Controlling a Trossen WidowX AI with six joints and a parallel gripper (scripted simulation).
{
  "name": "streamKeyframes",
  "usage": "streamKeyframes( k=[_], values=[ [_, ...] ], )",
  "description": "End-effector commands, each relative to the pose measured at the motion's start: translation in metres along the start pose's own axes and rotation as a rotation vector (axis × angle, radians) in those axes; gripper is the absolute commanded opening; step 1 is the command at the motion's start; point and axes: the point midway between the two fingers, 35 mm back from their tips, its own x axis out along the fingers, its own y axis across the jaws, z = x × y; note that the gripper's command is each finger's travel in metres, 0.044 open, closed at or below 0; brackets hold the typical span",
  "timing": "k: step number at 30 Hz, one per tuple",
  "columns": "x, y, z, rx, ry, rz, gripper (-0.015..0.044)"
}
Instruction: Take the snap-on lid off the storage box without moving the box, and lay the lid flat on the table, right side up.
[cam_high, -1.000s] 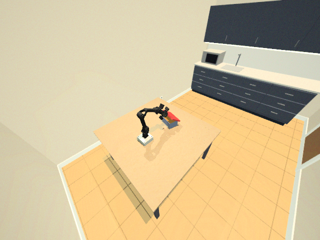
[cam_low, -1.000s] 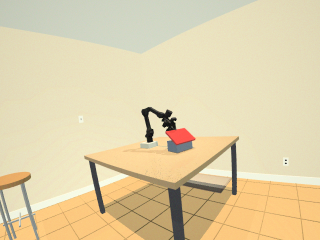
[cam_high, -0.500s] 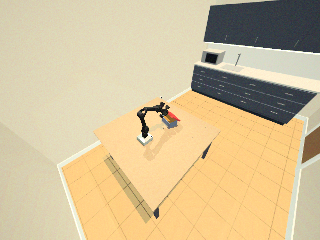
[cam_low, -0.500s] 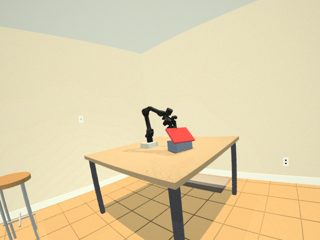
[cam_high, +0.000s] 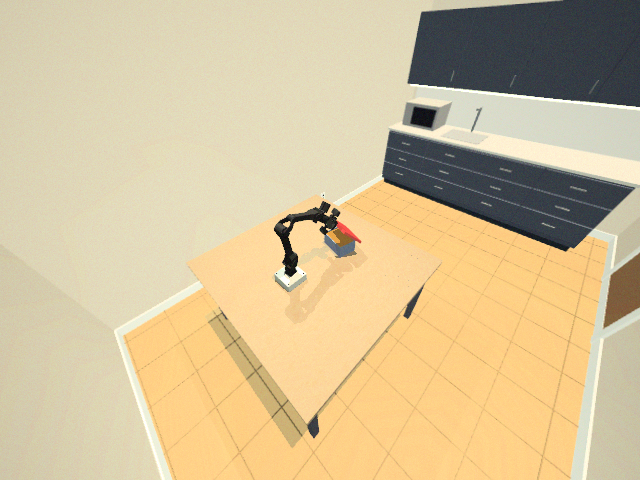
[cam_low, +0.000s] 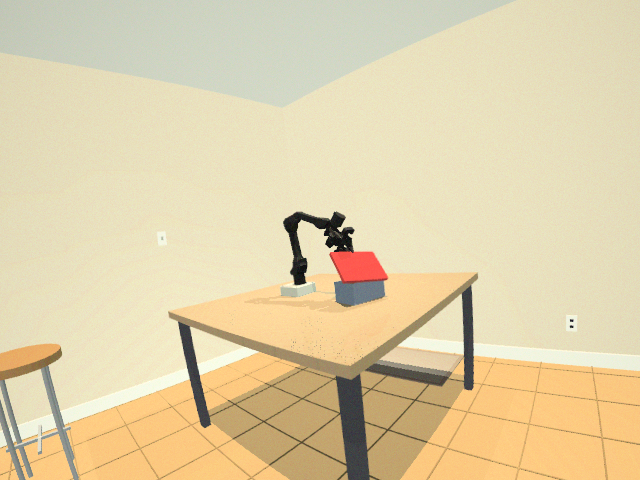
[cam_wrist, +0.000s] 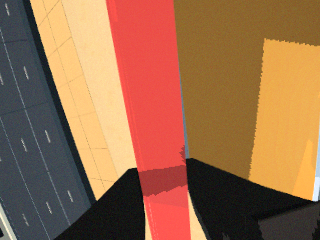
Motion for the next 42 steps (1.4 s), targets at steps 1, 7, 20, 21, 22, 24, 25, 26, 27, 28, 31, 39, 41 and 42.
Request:
streamKeyframes(
  k=[1,7,20,21,22,24,25,26,27,28,31,39,41,42],
  values=[
    [-0.006,0.01,0.0,-0.002,0.001,0.017,0.0],
    [-0.011,0.016,0.0,-0.002,0.001,0.017,0.0],
    [-0.01,0.009,0.015,-0.003,0.0,0.017,0.0],
    [-0.011,0.009,0.017,-0.003,0.0,0.017,0.0],
    [-0.011,0.009,0.019,-0.003,0.0,0.017,0.0],
    [-0.011,0.009,0.023,-0.004,0.0,0.017,0.0],
    [-0.011,0.008,0.025,-0.004,0.0,0.017,0.0],
    [-0.011,0.008,0.027,-0.004,-0.001,0.017,0.0],
    [-0.012,0.008,0.029,-0.004,-0.001,0.017,0.0],
    [-0.012,0.008,0.031,-0.004,-0.001,0.017,0.0],
    [-0.012,0.007,0.037,-0.005,-0.001,0.017,0.0],
    [-0.014,0.006,0.052,-0.006,-0.002,0.017,0.0],
    [-0.014,0.006,0.056,-0.006,-0.002,0.017,0.0],
    [-0.015,0.006,0.058,-0.006,-0.002,0.017,0.0]
  ],
)
